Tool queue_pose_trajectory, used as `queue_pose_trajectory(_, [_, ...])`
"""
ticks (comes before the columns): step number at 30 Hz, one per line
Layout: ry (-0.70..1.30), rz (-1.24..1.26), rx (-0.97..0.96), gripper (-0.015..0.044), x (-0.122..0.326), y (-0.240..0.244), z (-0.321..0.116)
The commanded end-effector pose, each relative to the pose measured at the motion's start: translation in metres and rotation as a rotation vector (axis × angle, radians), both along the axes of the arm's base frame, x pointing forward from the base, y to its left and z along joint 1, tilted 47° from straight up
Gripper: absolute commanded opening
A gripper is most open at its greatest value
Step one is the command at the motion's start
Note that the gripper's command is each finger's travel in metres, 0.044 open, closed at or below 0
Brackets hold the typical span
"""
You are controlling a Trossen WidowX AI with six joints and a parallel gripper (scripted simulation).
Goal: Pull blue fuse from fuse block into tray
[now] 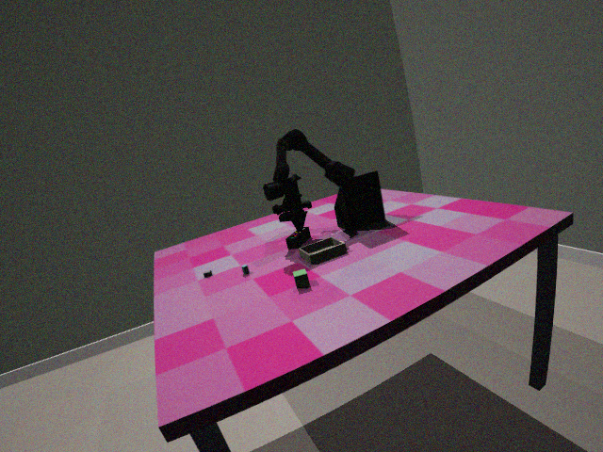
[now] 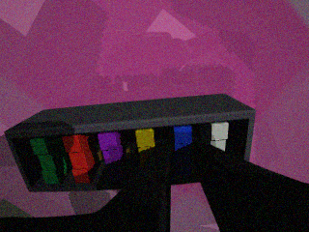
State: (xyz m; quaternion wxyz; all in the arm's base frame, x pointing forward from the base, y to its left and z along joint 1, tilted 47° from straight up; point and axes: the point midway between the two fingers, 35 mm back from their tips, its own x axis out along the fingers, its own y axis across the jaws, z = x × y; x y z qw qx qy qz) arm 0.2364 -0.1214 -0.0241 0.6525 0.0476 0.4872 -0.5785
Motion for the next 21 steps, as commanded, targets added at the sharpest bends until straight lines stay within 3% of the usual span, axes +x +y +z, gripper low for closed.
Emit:
queue_pose_trajectory(1, [0.005,0.003,-0.005,0.0071,-0.0009,-0.0013,-0.0001])
queue_pose_trajectory(13, [0.001,0.000,0.000,0.0000,-0.0003,-0.0001,-0.0001])
queue_pose_trajectory(21, [0.001,0.000,0.000,0.0000,0.0002,0.0014,0.0012])
